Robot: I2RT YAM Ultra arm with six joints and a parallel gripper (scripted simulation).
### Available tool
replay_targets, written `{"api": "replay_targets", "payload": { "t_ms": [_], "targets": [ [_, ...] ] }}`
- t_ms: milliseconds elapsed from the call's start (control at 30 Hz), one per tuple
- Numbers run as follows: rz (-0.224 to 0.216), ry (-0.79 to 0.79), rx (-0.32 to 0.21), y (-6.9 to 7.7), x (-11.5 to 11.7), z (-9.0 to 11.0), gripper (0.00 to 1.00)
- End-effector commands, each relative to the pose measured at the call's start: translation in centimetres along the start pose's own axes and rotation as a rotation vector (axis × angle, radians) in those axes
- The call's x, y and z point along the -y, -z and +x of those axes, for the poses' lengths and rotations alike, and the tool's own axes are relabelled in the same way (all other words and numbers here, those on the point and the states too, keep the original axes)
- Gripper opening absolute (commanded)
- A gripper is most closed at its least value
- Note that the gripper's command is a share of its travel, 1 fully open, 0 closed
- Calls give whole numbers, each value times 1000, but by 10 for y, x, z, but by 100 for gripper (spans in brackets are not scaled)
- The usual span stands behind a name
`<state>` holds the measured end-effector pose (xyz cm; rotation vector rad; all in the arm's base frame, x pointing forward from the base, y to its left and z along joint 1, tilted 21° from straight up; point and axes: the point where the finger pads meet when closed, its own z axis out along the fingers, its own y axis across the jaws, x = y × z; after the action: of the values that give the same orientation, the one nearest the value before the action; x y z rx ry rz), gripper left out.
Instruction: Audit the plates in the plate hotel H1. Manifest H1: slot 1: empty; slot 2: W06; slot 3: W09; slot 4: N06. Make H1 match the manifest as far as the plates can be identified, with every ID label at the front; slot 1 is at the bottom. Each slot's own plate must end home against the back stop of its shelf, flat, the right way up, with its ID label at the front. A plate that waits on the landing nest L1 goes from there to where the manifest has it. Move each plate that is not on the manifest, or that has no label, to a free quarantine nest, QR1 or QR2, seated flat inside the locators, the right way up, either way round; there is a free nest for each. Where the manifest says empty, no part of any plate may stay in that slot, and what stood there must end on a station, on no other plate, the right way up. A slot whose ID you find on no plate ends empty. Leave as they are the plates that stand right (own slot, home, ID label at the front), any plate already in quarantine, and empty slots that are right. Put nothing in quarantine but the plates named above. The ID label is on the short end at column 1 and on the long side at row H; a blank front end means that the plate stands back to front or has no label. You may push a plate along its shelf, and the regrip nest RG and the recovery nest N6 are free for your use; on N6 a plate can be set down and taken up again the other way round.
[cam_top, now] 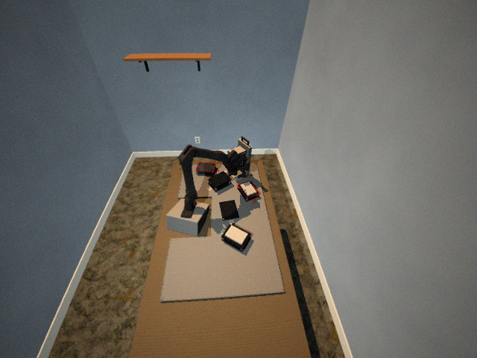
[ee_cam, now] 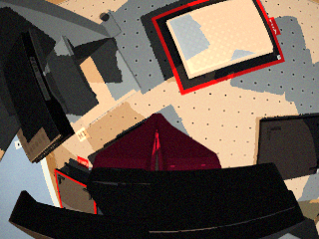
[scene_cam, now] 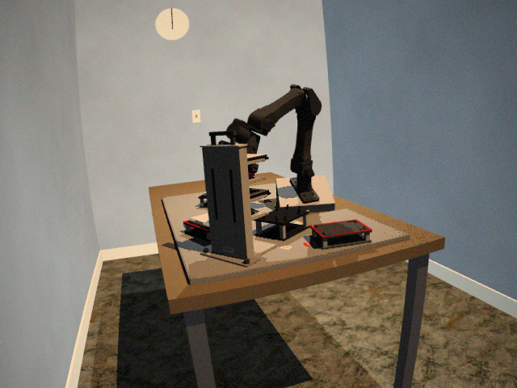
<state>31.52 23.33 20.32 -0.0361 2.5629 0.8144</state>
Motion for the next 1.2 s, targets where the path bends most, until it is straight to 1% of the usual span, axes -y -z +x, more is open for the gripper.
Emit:
{"api": "replay_targets", "payload": {
  "t_ms": [0, 67, 100, 133, 167, 233, 267, 300, 333, 367, 433, 467, 500, 567, 600, 633, 700, 733, 767, 833, 900, 933, 1000, 1033, 1067, 1133, 1167],
  "targets": [
    [7, 30, 24, 19, 3, -11, 0],
    [6, 31, 24, 21, 9, -13, 0],
    [18, 23, 4, 16, 18, -8, 0],
    [56, 24, -12, 11, 23, -13, 0],
    [82, 30, -21, 12, 27, -14, 0],
    [88, 31, -23, 13, 33, -15, 0],
    [69, 37, -12, 20, 31, -17, 0],
    [62, 43, 2, 26, 31, -19, 0],
    [64, 41, -2, 26, 35, -19, 0],
    [72, 35, -17, 23, 43, -14, 0],
    [72, 35, -17, 23, 43, -14, 0],
    [111, 35, -37, 18, 49, -19, 0],
    [134, 39, -50, 19, 52, -20, 0],
    [136, 39, -51, 21, 58, -21, 0],
    [117, 47, -36, 29, 55, -23, 0],
    [112, 52, -25, 34, 56, -25, 0],
    [123, 41, -51, 30, 69, -16, 0],
    [154, 42, -69, 27, 74, -24, 0],
    [177, 45, -83, 28, 77, -25, 0],
    [172, 45, -85, 31, 82, -25, 0],
    [156, 58, -55, 43, 81, -28, 0],
    [159, 54, -66, 43, 86, -25, 0],
    [159, 54, -66, 43, 86, -25, 0],
    [196, 47, -103, 36, 96, -27, 0],
    [212, 48, -119, 38, 99, -27, 0],
    [208, 48, -120, 41, 104, -27, 0],
    [195, 57, -100, 49, 101, -29, 0]
  ]
}}
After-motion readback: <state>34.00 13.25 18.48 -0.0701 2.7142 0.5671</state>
